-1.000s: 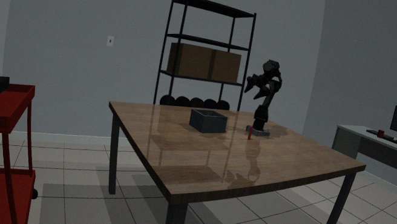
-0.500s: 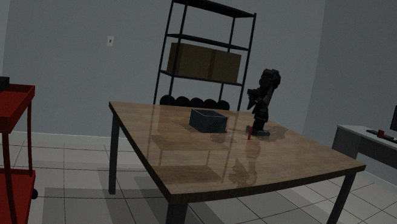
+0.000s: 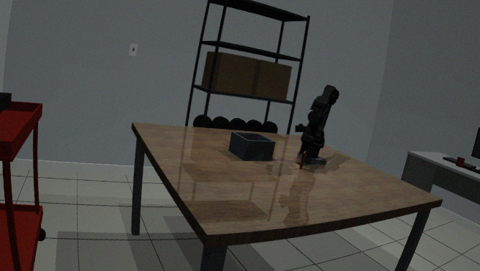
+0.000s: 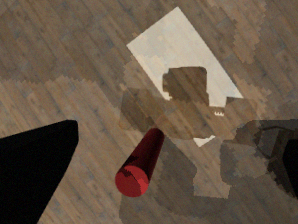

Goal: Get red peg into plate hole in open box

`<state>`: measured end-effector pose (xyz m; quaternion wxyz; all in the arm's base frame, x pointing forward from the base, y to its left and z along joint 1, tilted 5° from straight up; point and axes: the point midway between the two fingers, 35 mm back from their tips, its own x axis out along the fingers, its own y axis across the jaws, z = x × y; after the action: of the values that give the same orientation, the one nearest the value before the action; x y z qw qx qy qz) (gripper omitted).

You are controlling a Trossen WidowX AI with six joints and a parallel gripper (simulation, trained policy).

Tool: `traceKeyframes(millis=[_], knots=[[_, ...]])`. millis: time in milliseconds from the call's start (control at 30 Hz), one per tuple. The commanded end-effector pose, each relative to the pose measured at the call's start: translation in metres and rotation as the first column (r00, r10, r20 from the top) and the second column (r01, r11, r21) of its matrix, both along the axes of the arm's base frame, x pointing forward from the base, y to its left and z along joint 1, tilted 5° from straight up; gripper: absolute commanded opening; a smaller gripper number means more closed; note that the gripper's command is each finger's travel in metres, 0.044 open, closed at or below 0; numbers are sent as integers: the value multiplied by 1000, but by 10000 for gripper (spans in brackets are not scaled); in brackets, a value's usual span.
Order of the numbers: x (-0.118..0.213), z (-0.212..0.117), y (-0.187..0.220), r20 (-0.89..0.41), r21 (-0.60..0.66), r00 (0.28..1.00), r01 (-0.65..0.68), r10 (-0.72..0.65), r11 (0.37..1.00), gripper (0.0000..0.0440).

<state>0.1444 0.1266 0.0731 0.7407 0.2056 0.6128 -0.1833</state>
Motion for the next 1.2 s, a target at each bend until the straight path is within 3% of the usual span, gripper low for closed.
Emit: traceKeyframes(millis=[0,267,800,1167], knots=[[0,-15,4,-8,31,999,52,-52,998,440],[2,-43,14,-18,115,987,158,-157,981,418],[0,-51,19,-130,183,963,256,-235,949,22],[34,-4,21,0,203,982,183,-187,962,9]])
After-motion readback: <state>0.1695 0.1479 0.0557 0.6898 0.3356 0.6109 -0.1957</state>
